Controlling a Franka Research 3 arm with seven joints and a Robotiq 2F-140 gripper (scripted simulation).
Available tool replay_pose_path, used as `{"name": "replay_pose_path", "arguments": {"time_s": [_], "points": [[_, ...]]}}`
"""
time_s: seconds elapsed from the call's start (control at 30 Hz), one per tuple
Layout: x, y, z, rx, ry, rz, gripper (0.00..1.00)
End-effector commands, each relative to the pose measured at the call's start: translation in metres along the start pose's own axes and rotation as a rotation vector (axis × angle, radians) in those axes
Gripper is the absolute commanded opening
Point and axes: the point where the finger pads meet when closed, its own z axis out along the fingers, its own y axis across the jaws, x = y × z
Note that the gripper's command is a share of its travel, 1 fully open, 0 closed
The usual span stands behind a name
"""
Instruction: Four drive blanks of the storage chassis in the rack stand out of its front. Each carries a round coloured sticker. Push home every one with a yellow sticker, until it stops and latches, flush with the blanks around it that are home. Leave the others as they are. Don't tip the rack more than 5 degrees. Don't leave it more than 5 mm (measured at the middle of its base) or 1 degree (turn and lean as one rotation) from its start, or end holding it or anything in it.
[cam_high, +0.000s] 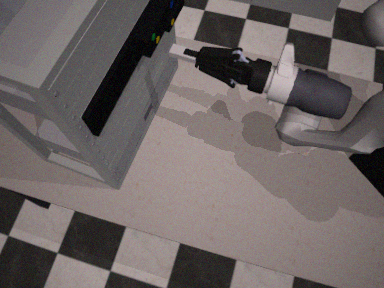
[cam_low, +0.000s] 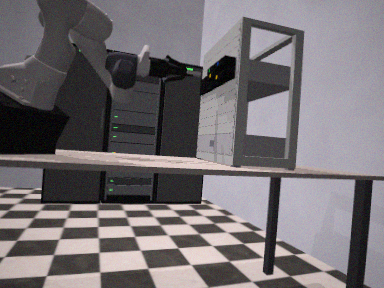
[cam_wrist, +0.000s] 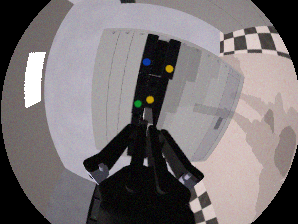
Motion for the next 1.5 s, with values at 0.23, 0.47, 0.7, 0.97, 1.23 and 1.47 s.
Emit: {"name": "replay_pose_path", "arguments": {"time_s": [0.23,0.47,0.7,0.97,1.23,1.47], "points": [[0.000,-0.001,0.000,0.002,0.001,-0.002,0.00],[0.021,0.001,-0.003,0.002,0.001,-0.002,0.00],[0.026,0.002,0.004,0.002,0.001,-0.002,0.00],[0.026,0.002,0.034,0.002,0.001,-0.002,0.00],[0.026,0.002,0.036,0.002,0.001,-0.002,0.00],[0.026,0.002,0.036,0.002,0.001,-0.002,0.00]]}}
